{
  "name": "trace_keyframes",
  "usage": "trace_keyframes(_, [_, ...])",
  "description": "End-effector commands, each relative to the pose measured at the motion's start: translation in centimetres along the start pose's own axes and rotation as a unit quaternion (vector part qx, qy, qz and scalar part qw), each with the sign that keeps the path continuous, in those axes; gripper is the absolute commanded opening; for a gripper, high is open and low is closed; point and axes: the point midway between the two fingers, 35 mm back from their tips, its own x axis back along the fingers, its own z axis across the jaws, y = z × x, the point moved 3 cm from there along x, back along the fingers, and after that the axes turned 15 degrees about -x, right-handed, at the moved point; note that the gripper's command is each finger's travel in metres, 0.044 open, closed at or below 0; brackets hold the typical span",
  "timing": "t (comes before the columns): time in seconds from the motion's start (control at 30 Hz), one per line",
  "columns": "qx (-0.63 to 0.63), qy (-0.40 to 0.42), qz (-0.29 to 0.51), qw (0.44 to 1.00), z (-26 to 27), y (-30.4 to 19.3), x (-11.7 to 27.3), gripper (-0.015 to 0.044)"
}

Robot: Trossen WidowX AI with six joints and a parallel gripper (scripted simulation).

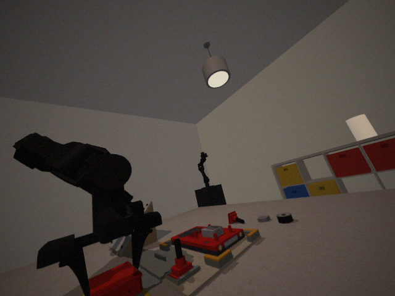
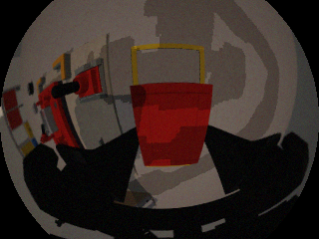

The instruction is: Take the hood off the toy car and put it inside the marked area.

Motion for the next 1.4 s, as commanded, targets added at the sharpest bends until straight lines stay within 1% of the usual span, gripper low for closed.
trace_keyframes(0.0, [0.002, -0.001, -0.001, 1.000, 0.0, 0.0, -0.2, 0.0000])
trace_keyframes(0.43, [0.002, -0.001, -0.001, 1.000, 0.0, 0.0, -0.8, 0.0000])
trace_keyframes(1.0, [0.000, -0.001, 0.000, 1.000, 0.0, 0.0, -0.5, 0.0440])
trace_keyframes(1.07, [0.000, 0.000, 0.000, 1.000, 0.1, 0.1, 0.6, 0.0440])
trace_keyframes(1.27, [0.000, 0.000, -0.002, 1.000, 0.0, -0.1, 6.3, 0.0440])
trace_keyframes(1.37, [0.000, 0.000, -0.002, 1.000, 0.0, -0.1, 6.6, 0.0440])
